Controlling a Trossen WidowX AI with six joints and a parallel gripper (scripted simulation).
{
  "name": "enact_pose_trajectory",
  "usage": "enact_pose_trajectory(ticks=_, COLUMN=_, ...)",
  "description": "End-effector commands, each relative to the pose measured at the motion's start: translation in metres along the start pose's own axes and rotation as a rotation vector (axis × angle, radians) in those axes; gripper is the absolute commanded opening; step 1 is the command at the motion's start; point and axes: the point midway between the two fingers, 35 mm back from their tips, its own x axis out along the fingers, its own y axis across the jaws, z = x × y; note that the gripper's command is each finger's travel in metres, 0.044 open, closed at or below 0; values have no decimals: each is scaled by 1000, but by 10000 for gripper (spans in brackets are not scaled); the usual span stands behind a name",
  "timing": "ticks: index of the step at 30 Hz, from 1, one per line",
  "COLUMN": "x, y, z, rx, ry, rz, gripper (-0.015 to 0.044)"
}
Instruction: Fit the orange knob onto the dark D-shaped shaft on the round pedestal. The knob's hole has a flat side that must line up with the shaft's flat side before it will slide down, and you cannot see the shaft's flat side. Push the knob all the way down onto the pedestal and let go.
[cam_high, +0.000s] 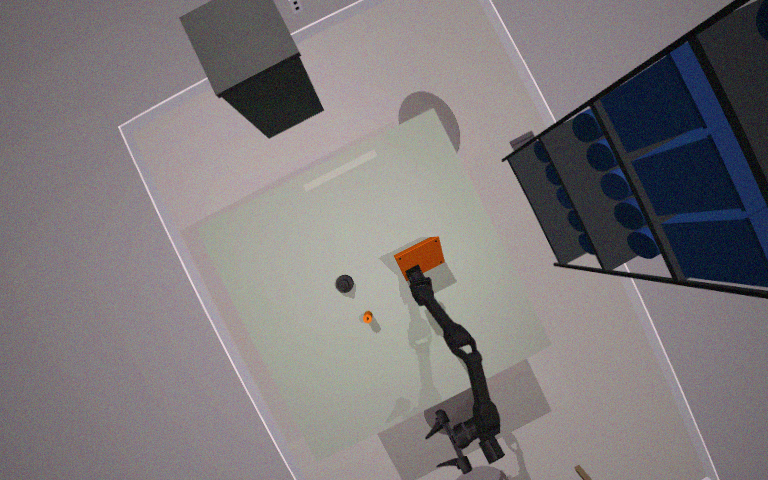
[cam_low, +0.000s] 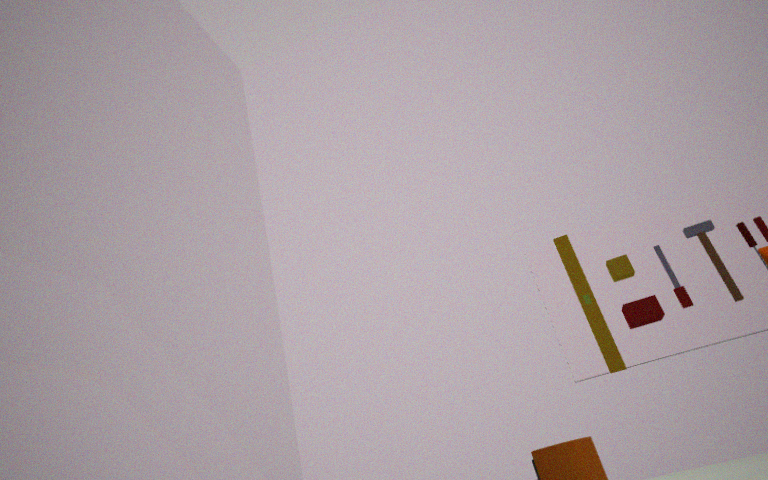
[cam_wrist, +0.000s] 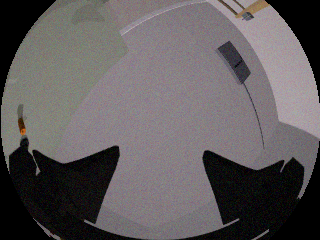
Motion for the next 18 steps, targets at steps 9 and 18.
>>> enact_pose_trajectory(ticks=9, x=29, y=37, z=19, rx=-14, ry=-10, rz=94, gripper=440)
enact_pose_trajectory(ticks=18, x=109, y=169, z=32, rx=1, ry=0, rz=491, gripper=440)
